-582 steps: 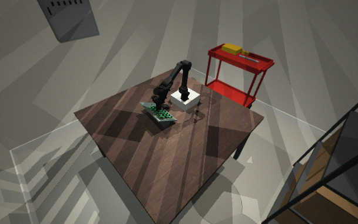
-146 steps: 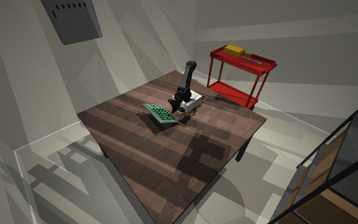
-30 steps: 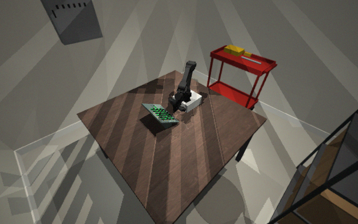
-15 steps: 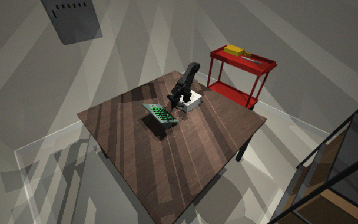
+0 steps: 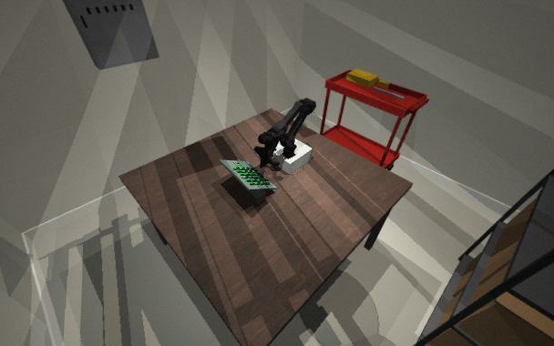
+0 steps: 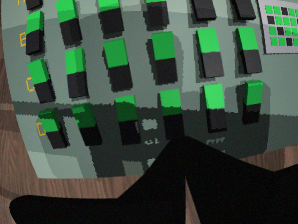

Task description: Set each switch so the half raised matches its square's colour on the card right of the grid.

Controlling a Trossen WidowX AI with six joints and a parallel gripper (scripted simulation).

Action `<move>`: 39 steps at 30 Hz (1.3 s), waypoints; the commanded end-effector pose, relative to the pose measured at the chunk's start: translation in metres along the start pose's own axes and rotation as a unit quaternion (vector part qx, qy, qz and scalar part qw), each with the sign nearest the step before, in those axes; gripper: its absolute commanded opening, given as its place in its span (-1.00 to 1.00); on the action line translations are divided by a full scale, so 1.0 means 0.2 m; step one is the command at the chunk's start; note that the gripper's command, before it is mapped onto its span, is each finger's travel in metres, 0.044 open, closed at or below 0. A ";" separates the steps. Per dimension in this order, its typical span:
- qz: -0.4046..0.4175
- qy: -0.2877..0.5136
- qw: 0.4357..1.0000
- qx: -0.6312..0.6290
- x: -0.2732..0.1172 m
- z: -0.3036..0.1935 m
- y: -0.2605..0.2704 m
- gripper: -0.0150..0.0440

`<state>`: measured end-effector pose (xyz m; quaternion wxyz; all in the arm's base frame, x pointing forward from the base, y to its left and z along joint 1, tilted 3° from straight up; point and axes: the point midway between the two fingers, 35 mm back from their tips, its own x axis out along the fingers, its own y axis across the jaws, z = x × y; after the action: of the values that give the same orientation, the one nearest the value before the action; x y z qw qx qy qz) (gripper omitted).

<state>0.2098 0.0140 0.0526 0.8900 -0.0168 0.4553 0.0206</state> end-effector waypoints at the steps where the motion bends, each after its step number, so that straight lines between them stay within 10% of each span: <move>1: 0.002 0.003 1.000 -0.002 0.06 -0.03 0.00 -0.49; 39: 0.002 0.003 1.000 -0.002 0.18 -0.04 0.00 -0.49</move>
<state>0.2267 0.0134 0.0221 0.8910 -0.0170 0.4533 0.0204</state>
